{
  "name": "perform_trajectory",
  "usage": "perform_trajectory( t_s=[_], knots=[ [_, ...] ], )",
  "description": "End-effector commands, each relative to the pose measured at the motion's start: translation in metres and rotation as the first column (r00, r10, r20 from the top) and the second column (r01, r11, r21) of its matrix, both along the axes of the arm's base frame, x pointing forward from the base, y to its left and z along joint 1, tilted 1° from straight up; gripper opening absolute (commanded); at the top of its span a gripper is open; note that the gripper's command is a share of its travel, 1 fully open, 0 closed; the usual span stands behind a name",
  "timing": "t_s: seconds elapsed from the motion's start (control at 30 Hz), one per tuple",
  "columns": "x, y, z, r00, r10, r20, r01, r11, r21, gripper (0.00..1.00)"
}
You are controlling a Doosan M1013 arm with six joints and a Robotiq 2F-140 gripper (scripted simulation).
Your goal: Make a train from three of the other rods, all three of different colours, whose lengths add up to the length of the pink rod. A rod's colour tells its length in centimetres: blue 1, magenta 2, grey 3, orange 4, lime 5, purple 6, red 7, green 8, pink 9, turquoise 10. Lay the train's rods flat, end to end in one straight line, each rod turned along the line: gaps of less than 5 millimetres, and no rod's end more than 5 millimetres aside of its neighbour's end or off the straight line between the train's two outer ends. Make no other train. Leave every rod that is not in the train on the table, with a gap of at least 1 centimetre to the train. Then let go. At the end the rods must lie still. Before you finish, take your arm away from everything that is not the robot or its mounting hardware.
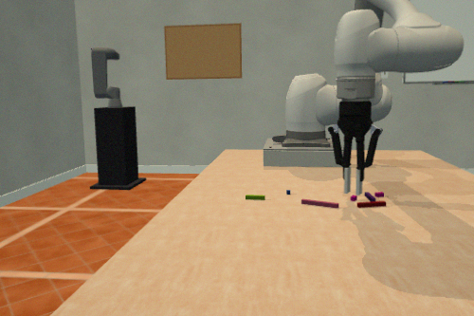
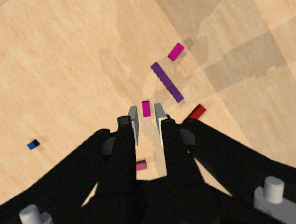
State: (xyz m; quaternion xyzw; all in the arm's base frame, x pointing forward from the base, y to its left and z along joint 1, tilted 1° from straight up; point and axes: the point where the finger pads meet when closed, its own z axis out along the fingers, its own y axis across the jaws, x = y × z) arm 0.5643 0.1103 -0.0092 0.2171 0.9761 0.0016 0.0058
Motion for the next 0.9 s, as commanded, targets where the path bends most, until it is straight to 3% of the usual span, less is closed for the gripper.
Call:
perform_trajectory(
  t_s=[0.0,0.87],
  knots=[
    [-0.0019,0.0014,-0.0010,1.000,0.003,-0.001,-0.003,1.000,0.002,0.15],
    [-0.0018,0.0014,-0.0095,1.000,0.003,-0.001,-0.003,1.000,0.002,0.15]
  ],
)
